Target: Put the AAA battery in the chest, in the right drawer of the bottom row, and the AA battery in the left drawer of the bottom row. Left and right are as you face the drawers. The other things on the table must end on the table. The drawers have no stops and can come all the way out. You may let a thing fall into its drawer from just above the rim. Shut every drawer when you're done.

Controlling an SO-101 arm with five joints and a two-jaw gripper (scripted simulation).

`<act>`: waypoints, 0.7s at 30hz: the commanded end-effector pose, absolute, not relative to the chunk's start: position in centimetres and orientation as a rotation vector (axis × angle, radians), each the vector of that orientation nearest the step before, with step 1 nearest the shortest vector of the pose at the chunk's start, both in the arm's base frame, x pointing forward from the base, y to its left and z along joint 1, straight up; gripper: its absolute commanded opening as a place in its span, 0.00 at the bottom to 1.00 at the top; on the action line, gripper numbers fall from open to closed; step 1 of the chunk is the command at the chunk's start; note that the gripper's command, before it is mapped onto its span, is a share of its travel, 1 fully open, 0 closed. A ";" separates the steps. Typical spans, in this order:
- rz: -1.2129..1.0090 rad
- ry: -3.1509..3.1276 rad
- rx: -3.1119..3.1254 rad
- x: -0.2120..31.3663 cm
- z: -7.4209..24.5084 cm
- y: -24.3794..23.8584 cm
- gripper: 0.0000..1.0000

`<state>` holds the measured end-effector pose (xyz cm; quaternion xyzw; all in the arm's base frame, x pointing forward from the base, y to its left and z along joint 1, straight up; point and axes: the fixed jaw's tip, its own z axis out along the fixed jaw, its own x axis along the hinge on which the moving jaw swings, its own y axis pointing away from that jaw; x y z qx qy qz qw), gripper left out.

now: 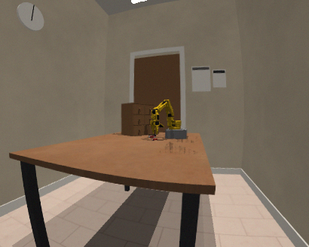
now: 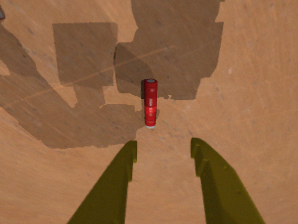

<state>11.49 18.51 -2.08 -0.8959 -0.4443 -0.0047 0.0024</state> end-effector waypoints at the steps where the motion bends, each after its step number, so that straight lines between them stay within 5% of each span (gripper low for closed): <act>1: 0.005 -1.411 -2.810 11.1 -2.4 18.3 0.19; 21: 0.005 -1.411 -2.810 11.3 -3.7 18.5 0.19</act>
